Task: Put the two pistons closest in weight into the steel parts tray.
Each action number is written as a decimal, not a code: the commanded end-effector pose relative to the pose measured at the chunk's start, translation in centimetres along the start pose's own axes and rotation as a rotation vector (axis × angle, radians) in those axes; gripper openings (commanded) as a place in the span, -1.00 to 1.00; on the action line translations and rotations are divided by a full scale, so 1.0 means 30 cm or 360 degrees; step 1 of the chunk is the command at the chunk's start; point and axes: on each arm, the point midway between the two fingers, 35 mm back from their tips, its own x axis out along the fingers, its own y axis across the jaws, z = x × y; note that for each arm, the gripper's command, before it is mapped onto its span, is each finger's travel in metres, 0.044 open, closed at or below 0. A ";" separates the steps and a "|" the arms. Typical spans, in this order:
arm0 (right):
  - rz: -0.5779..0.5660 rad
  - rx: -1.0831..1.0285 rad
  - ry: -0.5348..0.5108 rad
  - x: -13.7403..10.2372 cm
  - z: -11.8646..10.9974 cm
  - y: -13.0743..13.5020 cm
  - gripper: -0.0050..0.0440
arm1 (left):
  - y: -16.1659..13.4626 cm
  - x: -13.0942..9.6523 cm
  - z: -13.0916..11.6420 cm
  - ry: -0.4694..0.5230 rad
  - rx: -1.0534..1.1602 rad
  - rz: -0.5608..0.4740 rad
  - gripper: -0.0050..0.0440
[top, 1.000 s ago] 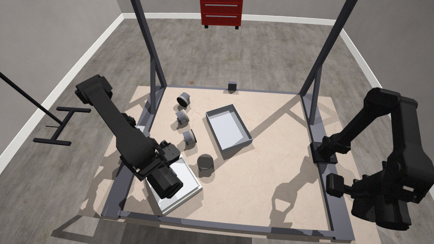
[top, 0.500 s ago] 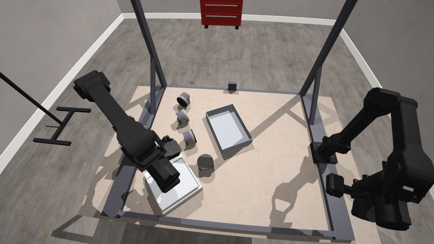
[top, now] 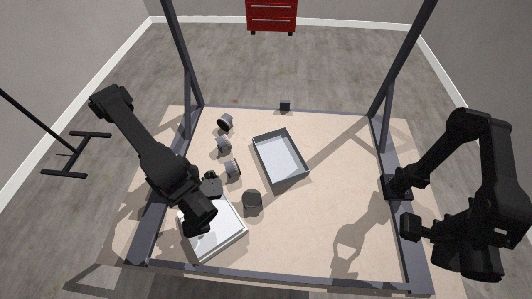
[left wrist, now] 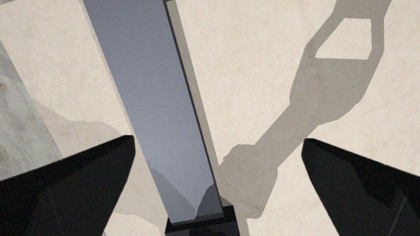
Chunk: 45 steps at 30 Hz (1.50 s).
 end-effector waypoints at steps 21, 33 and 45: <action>-0.0117 0.0916 -0.0094 -0.038 0.000 -0.003 -0.15 | 0.001 -0.016 0.013 -0.0028 0.0003 -0.0002 0.84; -0.0140 0.1338 -0.0127 -0.040 0.001 -0.004 -0.15 | 0.001 -0.016 0.013 -0.0028 0.0003 -0.0002 0.84; -0.0151 0.1507 -0.0140 -0.032 0.041 0.052 -0.15 | 0.001 -0.016 0.013 -0.0028 0.0003 -0.0002 0.84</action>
